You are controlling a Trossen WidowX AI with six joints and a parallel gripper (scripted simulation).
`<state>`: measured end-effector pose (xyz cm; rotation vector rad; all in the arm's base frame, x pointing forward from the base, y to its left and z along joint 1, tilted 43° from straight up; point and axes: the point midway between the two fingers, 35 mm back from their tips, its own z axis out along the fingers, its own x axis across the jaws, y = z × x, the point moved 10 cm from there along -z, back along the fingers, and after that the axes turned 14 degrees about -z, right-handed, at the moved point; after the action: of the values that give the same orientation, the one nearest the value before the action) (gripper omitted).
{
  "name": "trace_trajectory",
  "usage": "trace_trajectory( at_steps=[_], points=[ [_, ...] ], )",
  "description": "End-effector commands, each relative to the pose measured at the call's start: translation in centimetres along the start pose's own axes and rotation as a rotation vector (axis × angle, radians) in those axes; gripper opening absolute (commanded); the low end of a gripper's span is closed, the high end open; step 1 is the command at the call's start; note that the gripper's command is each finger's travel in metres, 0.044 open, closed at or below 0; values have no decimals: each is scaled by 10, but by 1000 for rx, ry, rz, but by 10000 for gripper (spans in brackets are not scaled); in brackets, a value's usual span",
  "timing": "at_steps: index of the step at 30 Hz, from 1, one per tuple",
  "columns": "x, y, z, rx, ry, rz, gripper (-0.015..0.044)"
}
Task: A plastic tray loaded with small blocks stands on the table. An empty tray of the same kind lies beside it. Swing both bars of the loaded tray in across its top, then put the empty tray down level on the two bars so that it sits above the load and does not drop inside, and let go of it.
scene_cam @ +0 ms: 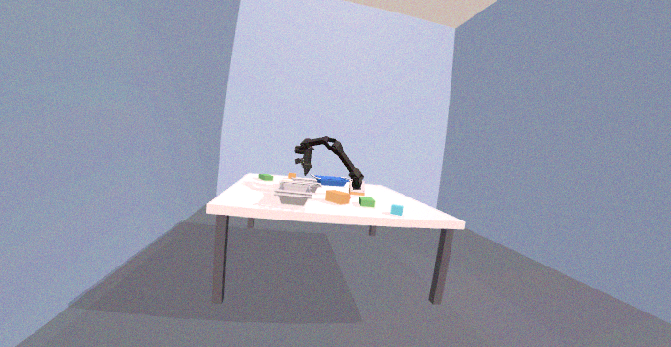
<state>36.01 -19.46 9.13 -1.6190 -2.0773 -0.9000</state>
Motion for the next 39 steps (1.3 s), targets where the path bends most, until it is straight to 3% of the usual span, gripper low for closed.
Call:
trace_trajectory(
  at_steps=[1,17,24,29,30,34,39],
  points=[
    [0,0,0,0,0,0,0],
    [0,0,0,0,0,0,0],
    [0,0,-2,0,0,0,184],
    [0,1,-32,1,-1,1,315],
    [-1,-1,-10,8,12,5,341],
    [-39,-45,-21,11,-20,-18,440],
    [-78,-110,-30,20,-45,-48,440]
  ],
)
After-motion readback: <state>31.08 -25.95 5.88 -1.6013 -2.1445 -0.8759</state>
